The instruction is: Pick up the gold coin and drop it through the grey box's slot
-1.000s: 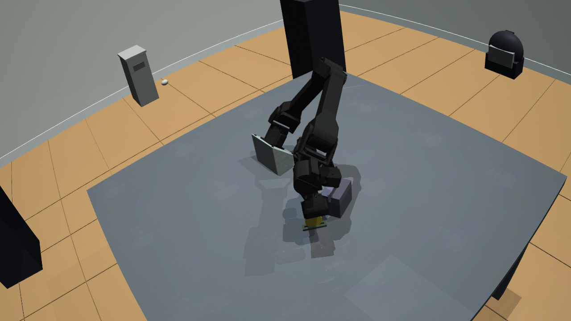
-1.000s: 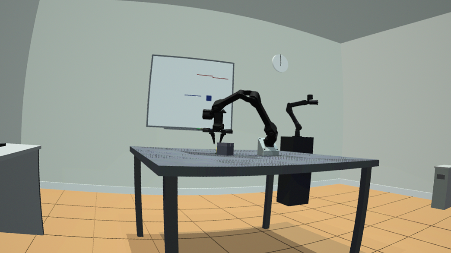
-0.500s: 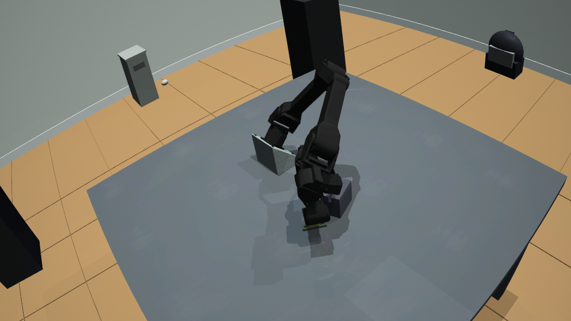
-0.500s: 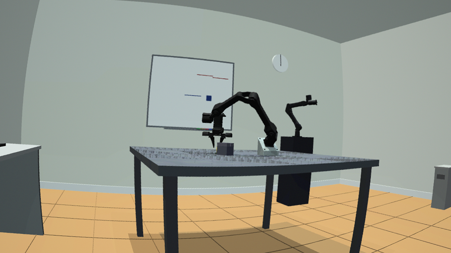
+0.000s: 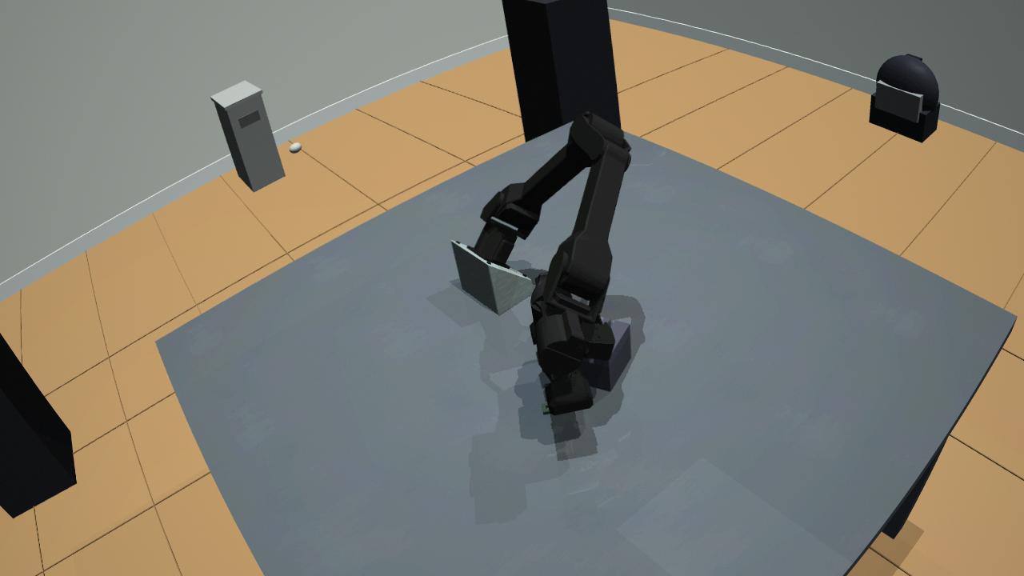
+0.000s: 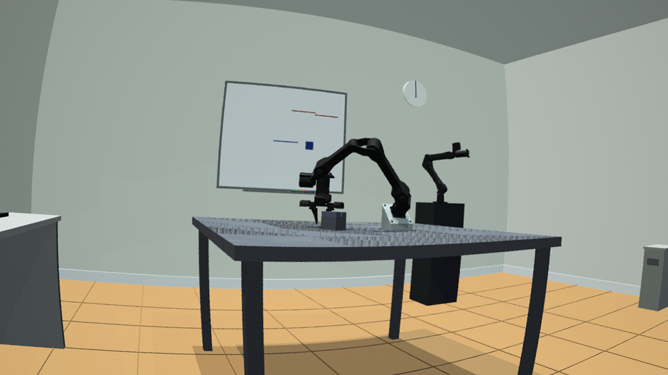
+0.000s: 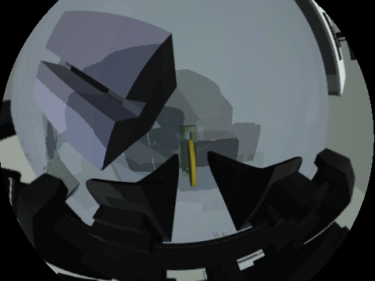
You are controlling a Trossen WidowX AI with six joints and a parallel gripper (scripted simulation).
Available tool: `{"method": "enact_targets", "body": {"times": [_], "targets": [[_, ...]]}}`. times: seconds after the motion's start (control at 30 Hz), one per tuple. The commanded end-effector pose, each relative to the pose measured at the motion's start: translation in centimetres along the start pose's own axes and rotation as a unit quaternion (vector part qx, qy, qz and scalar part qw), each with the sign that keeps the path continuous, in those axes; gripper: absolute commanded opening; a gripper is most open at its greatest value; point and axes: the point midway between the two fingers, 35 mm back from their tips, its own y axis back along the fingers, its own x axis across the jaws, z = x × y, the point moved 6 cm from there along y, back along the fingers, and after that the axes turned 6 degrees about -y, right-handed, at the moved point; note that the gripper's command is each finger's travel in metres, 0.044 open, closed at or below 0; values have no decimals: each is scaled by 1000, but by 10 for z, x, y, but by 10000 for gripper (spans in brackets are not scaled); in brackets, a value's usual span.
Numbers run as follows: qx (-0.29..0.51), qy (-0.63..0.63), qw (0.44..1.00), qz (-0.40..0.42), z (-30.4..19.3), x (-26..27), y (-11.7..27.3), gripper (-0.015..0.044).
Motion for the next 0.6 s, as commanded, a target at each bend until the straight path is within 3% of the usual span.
{"method": "enact_targets", "body": {"times": [0.0, 0.03, 0.2, 0.57], "targets": [[-2, -7, 1000, 7, -3, 3, -6, 161], [-2, -7, 1000, 7, -3, 3, -6, 161], [-2, -7, 1000, 7, -3, 3, -6, 29], [-2, -7, 1000, 7, -3, 3, -6, 0]]}}
